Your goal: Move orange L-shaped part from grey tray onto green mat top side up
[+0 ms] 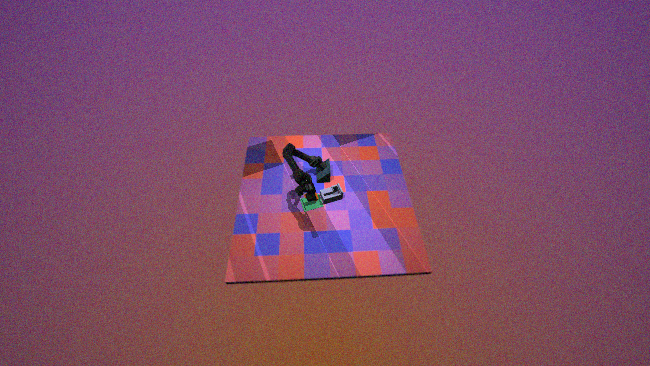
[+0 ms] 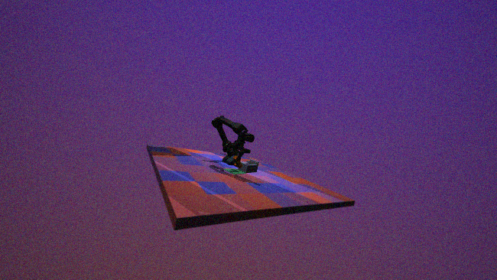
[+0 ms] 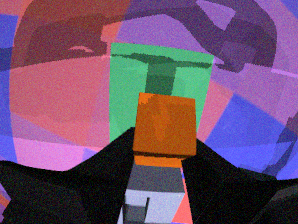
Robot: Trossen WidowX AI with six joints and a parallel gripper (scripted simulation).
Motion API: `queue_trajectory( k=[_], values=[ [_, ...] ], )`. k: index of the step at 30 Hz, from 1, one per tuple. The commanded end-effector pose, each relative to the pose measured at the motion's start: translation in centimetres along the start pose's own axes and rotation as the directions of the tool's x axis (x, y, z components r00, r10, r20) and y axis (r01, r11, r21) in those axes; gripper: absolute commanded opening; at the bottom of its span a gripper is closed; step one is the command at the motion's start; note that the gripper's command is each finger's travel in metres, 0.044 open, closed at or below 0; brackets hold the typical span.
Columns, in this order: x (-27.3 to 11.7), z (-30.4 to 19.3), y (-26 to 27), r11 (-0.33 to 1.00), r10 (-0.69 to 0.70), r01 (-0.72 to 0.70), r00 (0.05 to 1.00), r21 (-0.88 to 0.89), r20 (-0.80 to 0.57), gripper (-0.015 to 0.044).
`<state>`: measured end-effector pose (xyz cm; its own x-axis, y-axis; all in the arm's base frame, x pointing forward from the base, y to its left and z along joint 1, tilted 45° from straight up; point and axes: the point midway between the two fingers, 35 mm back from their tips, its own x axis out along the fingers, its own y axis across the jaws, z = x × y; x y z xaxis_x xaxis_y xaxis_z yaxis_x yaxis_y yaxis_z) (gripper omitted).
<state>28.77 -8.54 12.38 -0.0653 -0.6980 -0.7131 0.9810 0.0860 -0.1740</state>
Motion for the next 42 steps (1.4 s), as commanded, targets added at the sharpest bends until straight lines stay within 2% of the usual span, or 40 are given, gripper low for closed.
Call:
queue_trajectory(
  k=[1, 11, 37, 42],
  values=[
    [1.0, 0.0, -0.2, 1.000, -0.008, 0.008, 1.000, -0.005, 0.004, 0.0000],
    [2.4, 0.0, -0.3, 1.000, -0.008, 0.008, 1.000, -0.005, 0.004, 0.0000],
    [2.3, 0.0, -0.2, 1.000, -0.006, 0.006, 1.000, -0.002, 0.001, 0.0000],
    [2.3, 0.0, -0.2, 1.000, -0.006, 0.006, 1.000, -0.002, 0.001, 0.0131]
  ],
)
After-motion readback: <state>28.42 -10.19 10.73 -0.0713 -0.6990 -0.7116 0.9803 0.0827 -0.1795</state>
